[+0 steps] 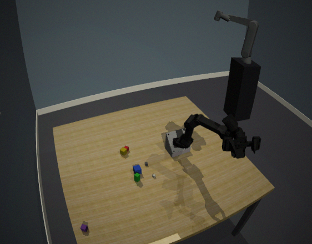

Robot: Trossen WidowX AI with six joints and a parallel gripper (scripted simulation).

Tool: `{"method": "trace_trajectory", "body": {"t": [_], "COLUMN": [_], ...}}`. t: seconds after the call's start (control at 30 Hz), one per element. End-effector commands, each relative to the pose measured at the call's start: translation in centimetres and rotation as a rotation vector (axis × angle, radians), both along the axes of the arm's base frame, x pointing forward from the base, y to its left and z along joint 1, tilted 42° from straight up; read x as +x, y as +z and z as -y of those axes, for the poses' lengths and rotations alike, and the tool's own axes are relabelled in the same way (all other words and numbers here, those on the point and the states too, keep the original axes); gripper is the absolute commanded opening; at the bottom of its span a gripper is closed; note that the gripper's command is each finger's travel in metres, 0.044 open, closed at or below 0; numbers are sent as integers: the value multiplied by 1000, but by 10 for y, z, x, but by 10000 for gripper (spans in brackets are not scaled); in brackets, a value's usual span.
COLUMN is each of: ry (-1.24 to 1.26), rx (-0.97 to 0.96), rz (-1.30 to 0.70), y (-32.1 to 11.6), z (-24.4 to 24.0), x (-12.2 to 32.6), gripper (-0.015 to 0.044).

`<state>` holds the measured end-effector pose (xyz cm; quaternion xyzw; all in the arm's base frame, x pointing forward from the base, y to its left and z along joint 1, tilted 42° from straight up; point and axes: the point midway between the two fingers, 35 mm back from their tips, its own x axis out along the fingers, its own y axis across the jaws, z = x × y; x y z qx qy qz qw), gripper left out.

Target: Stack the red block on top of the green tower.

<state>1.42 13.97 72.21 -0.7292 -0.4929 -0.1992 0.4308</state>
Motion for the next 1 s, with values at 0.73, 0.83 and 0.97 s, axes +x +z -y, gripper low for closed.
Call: {"method": "trace_trajectory", "body": {"t": [0.73, 0.83, 0.97], "ry": [-950, -1032, -1127], "rx": [-787, -903, -1070], "rz": [972, 1072, 1223], "y": [-81, -100, -128], "z": [-197, -219, -242], "x": [14, 34, 65], "gripper": [440, 440, 440]}}
